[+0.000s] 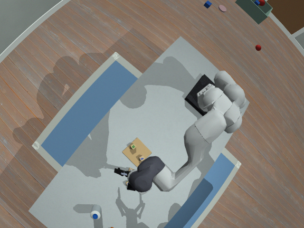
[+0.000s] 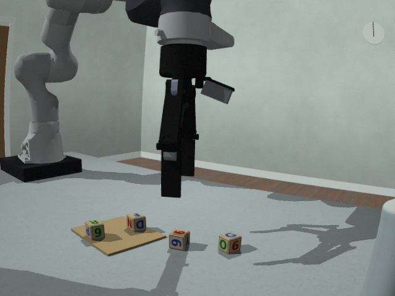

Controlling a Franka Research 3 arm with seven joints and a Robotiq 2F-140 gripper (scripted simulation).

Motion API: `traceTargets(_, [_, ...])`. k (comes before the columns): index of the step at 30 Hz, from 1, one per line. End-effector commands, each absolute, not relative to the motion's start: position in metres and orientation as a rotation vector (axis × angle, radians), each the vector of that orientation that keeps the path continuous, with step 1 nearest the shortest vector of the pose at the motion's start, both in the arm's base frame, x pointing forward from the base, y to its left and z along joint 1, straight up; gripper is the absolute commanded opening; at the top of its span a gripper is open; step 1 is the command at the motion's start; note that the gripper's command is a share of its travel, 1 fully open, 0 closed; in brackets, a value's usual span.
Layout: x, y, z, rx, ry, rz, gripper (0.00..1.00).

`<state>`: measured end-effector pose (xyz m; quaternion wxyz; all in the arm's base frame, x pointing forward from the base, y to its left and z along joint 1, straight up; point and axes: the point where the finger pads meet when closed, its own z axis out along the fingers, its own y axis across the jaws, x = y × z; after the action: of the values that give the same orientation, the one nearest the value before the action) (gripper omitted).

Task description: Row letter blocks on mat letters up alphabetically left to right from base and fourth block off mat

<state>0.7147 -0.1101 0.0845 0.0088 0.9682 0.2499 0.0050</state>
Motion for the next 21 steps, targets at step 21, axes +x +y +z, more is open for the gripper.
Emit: traceTargets(21, [0.756,-0.076,0.081,2.788,1.428,-0.01,1.0])
